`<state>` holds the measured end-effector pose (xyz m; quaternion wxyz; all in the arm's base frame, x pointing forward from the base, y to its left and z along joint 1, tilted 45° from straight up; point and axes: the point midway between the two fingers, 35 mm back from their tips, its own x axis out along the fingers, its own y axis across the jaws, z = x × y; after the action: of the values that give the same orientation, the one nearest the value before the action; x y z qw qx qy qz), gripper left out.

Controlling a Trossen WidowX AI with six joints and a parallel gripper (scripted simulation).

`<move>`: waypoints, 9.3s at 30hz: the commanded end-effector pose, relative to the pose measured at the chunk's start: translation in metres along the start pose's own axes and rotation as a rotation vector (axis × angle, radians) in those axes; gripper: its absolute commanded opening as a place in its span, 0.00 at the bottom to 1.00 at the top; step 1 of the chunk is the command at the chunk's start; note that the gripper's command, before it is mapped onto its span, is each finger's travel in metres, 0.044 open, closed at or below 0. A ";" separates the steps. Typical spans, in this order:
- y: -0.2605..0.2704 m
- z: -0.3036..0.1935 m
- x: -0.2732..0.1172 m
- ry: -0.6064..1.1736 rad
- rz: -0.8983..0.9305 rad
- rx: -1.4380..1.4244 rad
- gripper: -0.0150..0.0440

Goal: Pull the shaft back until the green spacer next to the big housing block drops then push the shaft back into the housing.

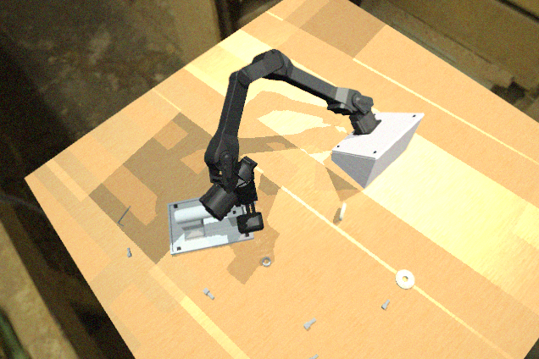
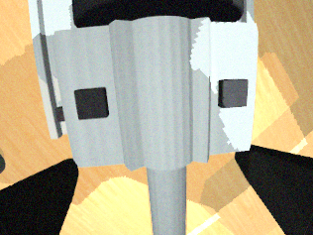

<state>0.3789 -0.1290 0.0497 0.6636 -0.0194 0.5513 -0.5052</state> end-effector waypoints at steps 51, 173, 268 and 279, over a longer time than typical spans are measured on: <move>0.000 -0.012 0.002 0.000 -0.005 -0.007 0.25; 0.000 -0.028 0.002 0.000 -0.005 -0.007 0.25; 0.000 -0.037 0.002 0.001 -0.005 -0.007 0.25; 0.000 -0.039 0.002 0.001 -0.005 -0.007 0.25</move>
<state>0.3503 -0.1107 0.0335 0.6625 -0.0244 0.5536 -0.5041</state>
